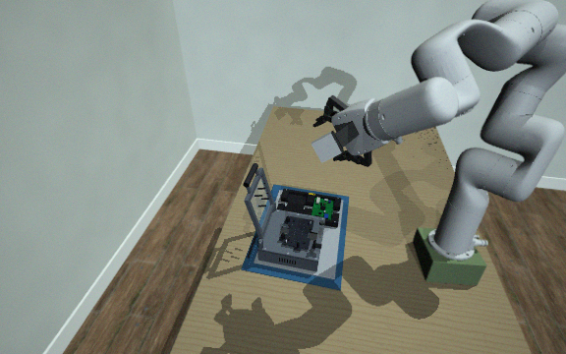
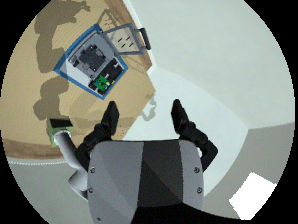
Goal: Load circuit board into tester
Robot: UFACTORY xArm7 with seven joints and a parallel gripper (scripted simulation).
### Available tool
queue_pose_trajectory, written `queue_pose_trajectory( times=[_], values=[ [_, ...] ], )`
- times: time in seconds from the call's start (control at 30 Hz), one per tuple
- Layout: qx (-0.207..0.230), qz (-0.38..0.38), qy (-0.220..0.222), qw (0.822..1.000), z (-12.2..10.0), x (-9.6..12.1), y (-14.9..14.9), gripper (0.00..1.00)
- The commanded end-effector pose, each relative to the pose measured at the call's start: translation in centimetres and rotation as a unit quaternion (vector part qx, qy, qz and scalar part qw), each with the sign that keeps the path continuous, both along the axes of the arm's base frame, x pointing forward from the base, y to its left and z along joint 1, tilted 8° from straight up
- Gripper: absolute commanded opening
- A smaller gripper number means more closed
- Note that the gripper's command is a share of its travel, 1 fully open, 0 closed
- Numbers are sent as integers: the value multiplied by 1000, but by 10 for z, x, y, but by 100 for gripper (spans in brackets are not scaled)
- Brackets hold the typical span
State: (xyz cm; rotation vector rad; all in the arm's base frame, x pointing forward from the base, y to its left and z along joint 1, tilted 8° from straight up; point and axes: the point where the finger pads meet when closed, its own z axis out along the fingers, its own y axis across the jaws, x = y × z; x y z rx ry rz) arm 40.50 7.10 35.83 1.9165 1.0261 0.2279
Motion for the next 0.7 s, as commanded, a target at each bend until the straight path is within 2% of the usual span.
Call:
queue_pose_trajectory(
  times=[0.0,0.3,0.37,0.67],
  values=[
    [1,1,18,1000,2,2,-7,100],
    [1,1,18,1000,2,2,-7,100],
    [19,-1,86,996,-2,2,-47,100],
    [19,-1,86,996,-2,2,-47,100]
  ],
)
